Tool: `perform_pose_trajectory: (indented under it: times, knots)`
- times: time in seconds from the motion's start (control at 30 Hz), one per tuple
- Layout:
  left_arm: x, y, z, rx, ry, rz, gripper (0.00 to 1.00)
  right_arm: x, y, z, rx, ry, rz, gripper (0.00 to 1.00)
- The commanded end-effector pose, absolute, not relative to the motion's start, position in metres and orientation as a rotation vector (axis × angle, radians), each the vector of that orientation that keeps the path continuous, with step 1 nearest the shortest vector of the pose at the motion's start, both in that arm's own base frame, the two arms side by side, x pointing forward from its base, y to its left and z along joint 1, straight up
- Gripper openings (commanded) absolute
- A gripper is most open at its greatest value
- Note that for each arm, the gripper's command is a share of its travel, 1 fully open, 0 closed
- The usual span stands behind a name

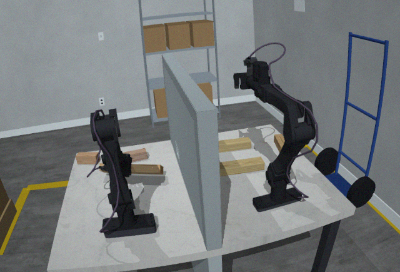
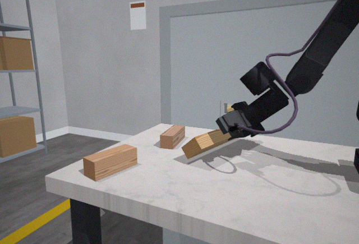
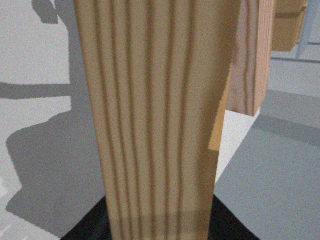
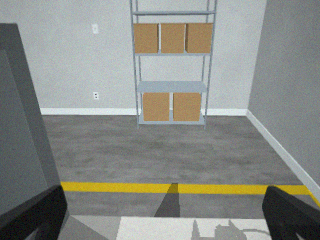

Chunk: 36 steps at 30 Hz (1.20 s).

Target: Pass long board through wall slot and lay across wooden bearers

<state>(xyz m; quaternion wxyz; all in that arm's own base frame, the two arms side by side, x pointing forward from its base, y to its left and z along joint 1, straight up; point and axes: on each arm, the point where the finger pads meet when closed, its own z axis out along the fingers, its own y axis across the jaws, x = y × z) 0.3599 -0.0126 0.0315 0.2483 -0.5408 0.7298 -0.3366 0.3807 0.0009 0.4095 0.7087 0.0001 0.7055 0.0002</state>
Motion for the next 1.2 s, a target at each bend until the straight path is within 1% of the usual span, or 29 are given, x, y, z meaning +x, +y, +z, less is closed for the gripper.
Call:
perform_pose_trajectory:
  times: [0.0,0.1,0.13,0.23,0.37,0.43,0.53,0.6,0.7,0.77,0.93,1.0,1.07,1.1,1.17]
  knots:
    - [0.385,-0.017,0.064,-1.307,1.892,-1.014,0.0,0.371,-0.005,0.437,0.009,1.502,-0.027,1.0]
    - [0.39,-0.017,0.065,-1.299,1.888,-1.017,0.0,0.371,-0.005,0.437,0.009,1.502,-0.027,1.0]
    - [0.383,-0.018,0.057,-1.314,1.903,-1.01,0.0,0.371,-0.005,0.437,0.009,1.502,-0.027,1.0]
    - [0.394,-0.018,0.067,-1.286,1.883,-1.022,0.0,0.371,-0.005,0.437,0.009,1.502,-0.027,1.0]
    - [0.392,-0.015,0.064,-1.3,1.883,-1.015,0.0,0.371,-0.005,0.437,0.009,1.502,-0.027,1.0]
    - [0.379,-0.017,0.047,-1.33,1.91,-1.0,0.0,0.371,-0.005,0.437,0.009,1.502,-0.027,1.0]
    - [0.392,-0.017,0.062,-1.291,1.882,-1.018,0.0,0.371,-0.005,0.437,0.009,1.502,-0.027,1.0]
    - [0.379,-0.02,0.046,-1.319,1.914,-1.004,0.0,0.371,-0.005,0.437,0.009,1.502,-0.027,1.0]
    - [0.393,-0.017,0.058,-1.292,1.882,-1.015,0.0,0.371,-0.005,0.437,0.009,1.502,-0.027,1.0]
    - [0.381,-0.017,0.044,-1.322,1.905,-1.0,0.0,0.371,-0.005,0.437,0.009,1.502,-0.027,1.0]
    - [0.393,-0.015,0.058,-1.296,1.875,-1.013,0.0,0.371,-0.005,0.437,0.009,1.502,-0.027,1.0]
    - [0.375,-0.015,0.034,-1.343,1.915,-0.988,0.0,0.371,-0.005,0.437,0.009,1.502,-0.027,1.0]
    - [0.388,-0.013,0.047,-1.317,1.885,-1.002,0.0,0.371,-0.005,0.437,0.009,1.502,-0.027,1.0]
    - [0.396,-0.019,0.066,-1.261,1.865,-1.032,0.0,0.371,-0.005,0.437,0.009,1.502,-0.027,1.0]
    - [0.398,-0.014,0.077,-1.249,1.833,-1.035,0.0,0.371,-0.005,0.437,0.009,1.502,-0.027,1.0]
